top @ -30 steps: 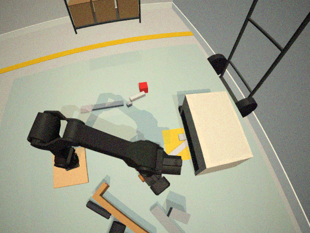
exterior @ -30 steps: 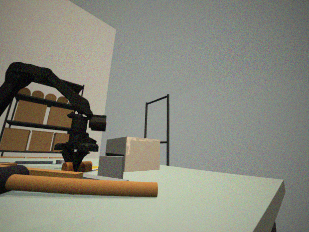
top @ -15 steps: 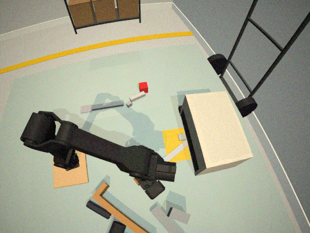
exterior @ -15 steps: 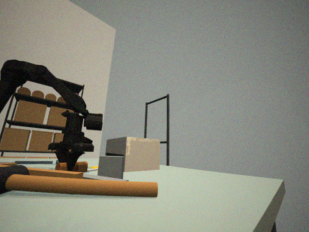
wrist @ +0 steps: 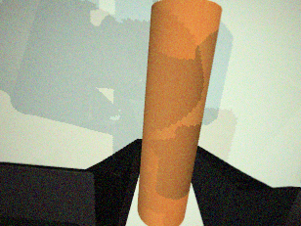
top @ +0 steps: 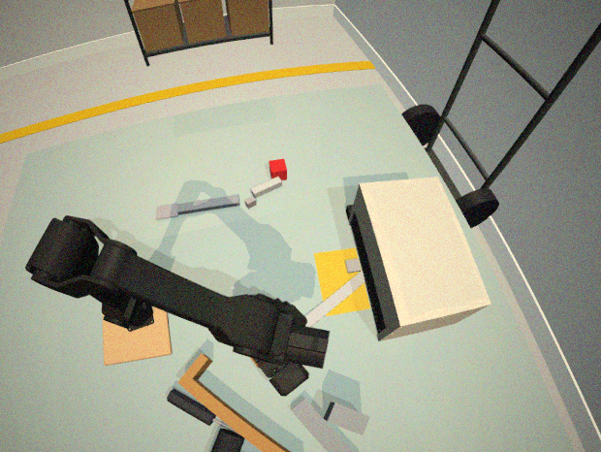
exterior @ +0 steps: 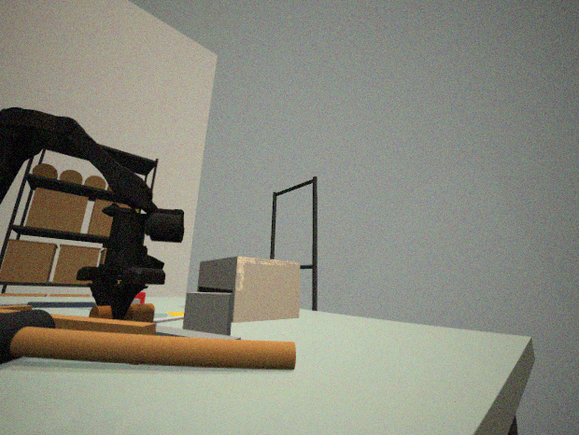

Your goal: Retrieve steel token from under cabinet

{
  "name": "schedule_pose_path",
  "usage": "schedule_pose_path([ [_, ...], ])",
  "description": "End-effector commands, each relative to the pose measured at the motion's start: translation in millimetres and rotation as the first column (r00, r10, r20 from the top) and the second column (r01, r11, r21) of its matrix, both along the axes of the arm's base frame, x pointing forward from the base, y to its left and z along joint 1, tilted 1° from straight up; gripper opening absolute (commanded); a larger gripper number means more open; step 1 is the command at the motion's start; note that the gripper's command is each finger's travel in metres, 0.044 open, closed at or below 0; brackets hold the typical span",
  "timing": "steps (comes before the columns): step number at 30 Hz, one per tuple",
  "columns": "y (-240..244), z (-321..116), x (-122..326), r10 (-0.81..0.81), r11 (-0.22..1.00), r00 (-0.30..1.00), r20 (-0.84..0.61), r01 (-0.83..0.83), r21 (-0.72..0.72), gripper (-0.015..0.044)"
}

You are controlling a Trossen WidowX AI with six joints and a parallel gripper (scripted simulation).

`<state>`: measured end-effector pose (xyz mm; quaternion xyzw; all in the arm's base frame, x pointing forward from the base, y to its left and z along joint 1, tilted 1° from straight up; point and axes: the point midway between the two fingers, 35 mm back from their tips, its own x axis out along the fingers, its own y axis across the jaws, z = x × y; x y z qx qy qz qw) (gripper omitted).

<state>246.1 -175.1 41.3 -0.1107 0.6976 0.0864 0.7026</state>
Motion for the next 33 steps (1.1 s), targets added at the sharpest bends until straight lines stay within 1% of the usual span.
schedule_pose_path([
  [1,-2,-1,-8,0.002,1.000,1.000,0.000,-0.002,0.002,0.0000],
  [15,-9,-1,-30,0.002,1.000,1.000,-0.002,-0.002,0.001,0.0000],
  [20,-9,0,-27,-0.002,1.000,1.000,-0.002,0.002,0.001,0.0000],
  [33,-14,2,-42,-0.002,1.000,1.000,-0.003,0.002,0.001,0.0000],
])
